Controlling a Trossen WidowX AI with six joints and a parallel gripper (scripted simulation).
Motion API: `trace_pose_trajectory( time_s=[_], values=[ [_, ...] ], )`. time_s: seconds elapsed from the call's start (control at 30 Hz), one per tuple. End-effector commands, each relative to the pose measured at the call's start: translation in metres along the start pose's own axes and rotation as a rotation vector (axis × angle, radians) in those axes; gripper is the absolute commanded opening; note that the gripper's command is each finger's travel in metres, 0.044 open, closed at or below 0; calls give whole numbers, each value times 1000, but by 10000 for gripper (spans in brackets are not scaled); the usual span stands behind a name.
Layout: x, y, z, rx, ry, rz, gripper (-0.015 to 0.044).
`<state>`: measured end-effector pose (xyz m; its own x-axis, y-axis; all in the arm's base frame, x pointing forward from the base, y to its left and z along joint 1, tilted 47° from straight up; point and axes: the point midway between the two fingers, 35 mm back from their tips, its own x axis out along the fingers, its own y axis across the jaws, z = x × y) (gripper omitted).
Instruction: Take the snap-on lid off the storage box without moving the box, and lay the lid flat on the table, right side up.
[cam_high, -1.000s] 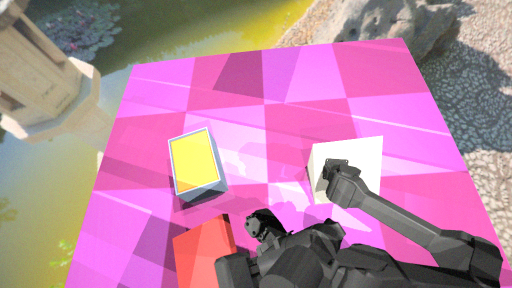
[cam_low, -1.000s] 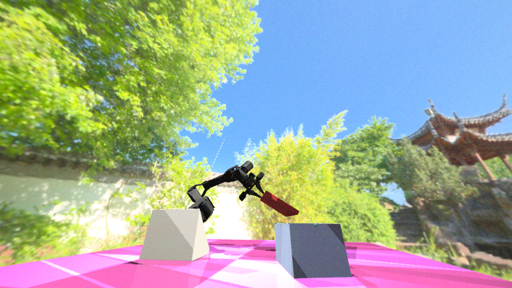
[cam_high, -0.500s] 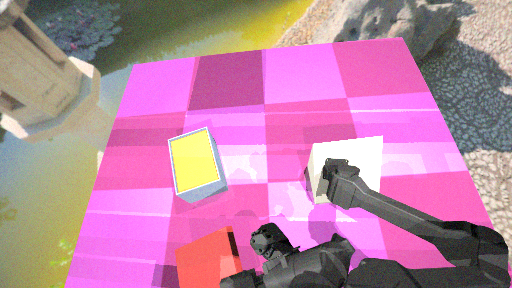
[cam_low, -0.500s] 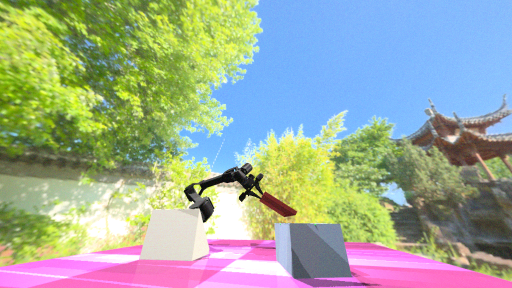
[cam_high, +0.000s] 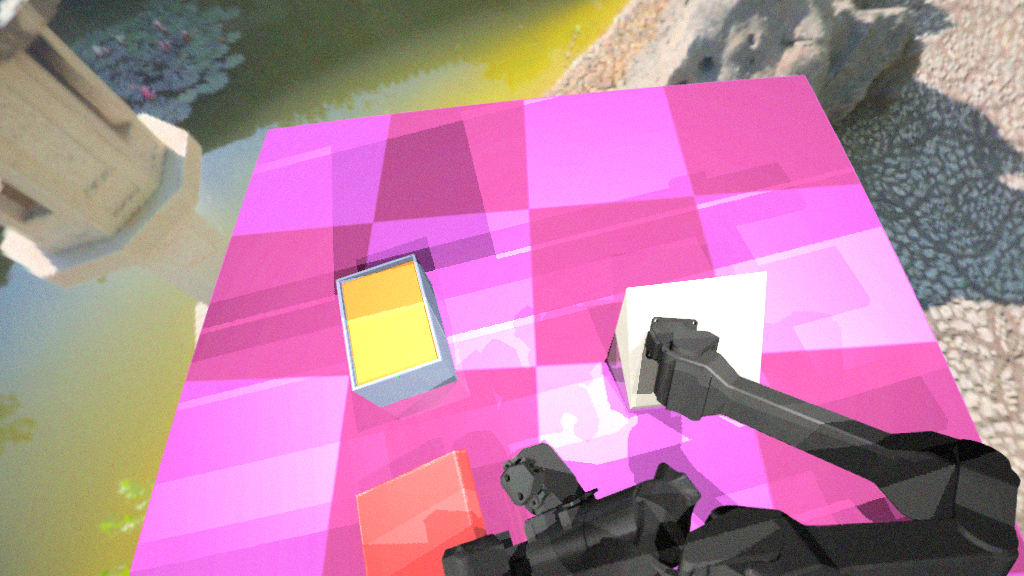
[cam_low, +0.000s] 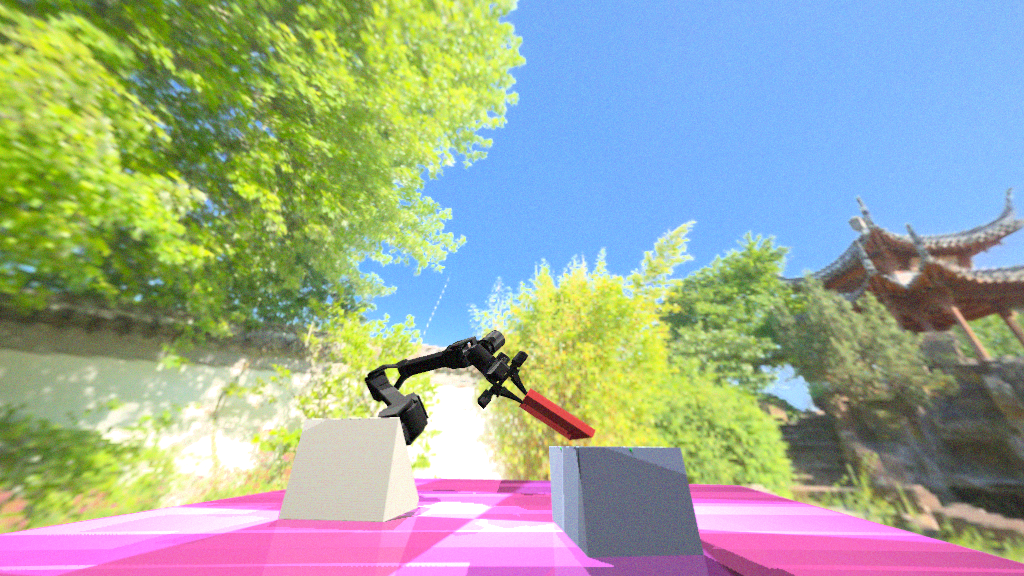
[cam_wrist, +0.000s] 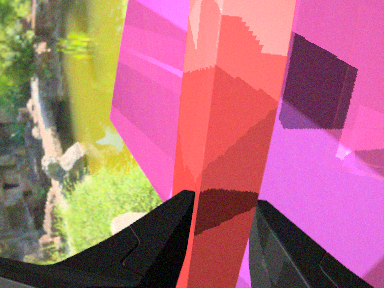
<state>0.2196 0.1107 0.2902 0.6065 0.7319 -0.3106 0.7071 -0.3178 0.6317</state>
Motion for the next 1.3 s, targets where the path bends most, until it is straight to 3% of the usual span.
trace_pose_trajectory(
  time_s=[0.0,1.27],
  values=[
    [0,-1,-1,-8,-4,16,0],
    [19,-23,-1,-9,-1,18,0]
  ],
)
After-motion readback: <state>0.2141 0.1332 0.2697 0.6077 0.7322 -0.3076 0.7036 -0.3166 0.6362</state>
